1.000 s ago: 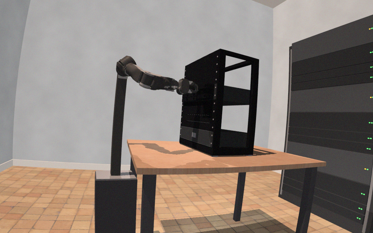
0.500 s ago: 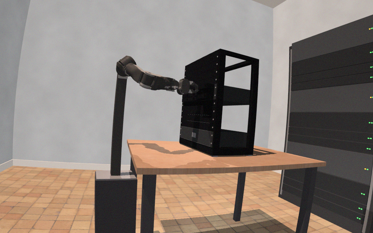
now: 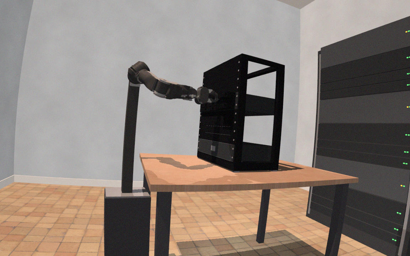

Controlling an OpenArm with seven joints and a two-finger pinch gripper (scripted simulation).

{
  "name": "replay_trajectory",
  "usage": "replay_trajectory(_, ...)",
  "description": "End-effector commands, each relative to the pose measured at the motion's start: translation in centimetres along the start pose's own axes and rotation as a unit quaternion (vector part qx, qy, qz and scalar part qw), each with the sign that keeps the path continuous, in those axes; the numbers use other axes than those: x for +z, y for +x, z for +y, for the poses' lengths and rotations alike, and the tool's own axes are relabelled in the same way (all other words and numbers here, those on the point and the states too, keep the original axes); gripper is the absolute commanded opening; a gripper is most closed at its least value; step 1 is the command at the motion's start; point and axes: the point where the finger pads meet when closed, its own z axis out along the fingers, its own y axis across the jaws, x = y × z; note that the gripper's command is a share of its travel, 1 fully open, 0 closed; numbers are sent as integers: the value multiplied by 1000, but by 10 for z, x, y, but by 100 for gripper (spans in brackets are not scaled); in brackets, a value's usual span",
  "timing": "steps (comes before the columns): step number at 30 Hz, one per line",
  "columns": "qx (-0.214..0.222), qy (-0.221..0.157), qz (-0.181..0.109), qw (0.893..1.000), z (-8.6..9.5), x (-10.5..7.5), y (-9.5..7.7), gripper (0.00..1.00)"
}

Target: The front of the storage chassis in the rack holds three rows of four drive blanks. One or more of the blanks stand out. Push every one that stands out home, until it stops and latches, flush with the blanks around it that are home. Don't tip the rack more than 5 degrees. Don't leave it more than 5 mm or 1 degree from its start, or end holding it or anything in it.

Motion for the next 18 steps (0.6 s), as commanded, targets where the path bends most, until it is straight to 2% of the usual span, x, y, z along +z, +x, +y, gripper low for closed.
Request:
replay_trajectory(1, 1, 2, 2, 1000, 0, 2, 1, 0)
replay_trajectory(11, 1, 2, 2, 1000, 0, 1, 1, 0)
replay_trajectory(18, 1, -1, 4, 1000, 3, -5, 3, 0)
